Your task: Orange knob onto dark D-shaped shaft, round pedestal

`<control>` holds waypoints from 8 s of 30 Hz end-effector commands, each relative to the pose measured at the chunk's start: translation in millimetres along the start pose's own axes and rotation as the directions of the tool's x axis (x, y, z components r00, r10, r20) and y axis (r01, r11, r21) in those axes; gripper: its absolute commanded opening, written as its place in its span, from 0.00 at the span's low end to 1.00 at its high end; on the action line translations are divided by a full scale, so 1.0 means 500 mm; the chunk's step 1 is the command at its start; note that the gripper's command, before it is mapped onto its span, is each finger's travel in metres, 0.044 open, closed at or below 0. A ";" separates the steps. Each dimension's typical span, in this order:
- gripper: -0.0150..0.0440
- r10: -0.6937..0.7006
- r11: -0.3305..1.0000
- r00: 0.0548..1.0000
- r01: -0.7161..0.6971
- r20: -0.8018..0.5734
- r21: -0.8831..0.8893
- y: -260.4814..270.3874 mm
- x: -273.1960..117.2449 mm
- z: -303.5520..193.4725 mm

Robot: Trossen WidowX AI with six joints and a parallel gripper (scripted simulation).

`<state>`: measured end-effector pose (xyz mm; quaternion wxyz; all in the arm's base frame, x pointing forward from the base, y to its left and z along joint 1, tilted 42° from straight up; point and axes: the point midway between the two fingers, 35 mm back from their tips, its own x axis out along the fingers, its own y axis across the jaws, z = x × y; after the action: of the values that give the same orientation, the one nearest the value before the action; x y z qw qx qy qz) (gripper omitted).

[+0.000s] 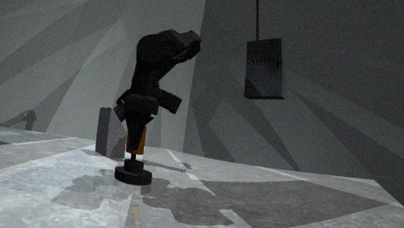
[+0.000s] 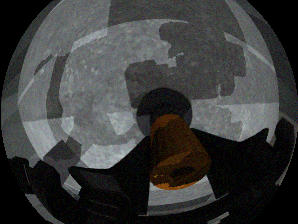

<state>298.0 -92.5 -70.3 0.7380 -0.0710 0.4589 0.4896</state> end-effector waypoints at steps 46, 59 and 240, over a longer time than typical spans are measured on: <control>0.25 -0.005 0.977 1.000 0.005 0.000 -0.215 -0.005 -0.002 0.002; 0.25 -0.005 0.977 1.000 0.005 0.000 -0.215 -0.001 -0.006 0.003; 0.25 -0.005 0.664 1.000 0.004 0.000 -0.748 -0.002 -0.004 0.001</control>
<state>298.7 -92.0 -70.5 0.6446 -0.3677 0.2192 0.6334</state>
